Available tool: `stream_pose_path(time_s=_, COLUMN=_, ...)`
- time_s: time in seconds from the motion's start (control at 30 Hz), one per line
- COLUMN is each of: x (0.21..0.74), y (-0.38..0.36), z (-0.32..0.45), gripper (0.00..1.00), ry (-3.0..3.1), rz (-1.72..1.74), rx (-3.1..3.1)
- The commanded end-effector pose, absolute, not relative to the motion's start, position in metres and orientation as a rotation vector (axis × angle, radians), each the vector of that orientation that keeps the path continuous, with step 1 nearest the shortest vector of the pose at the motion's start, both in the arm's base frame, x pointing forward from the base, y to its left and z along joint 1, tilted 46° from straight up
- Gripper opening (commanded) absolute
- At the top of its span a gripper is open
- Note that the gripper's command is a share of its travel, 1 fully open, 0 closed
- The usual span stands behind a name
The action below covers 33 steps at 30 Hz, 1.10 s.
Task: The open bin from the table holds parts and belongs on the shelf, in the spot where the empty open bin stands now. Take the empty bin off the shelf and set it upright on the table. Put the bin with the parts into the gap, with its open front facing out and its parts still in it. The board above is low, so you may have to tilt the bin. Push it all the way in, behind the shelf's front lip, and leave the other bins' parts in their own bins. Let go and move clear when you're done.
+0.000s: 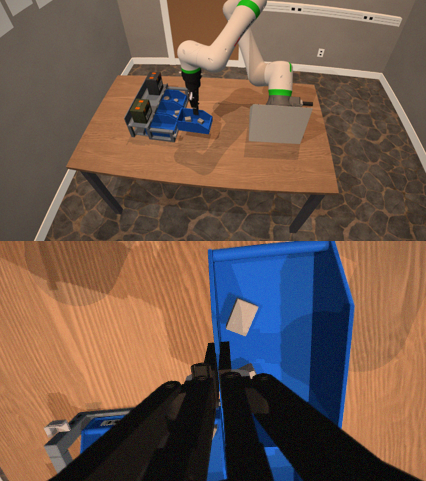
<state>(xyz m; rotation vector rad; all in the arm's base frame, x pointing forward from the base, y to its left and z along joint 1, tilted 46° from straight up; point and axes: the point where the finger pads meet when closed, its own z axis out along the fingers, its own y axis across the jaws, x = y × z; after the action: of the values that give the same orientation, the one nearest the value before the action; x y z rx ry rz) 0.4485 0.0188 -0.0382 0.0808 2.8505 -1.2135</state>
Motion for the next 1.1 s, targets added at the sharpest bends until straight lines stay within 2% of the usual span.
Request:
stream_pose_path(time_s=0.0, x=0.449, y=0.023, z=-0.035, gripper=0.10, ry=2.849, rz=-1.212, rx=0.080)
stream_pose_path(time_s=1.07, x=0.446, y=0.007, z=-0.012, gripper=0.10, ry=2.852, rz=-1.213, rx=0.068)
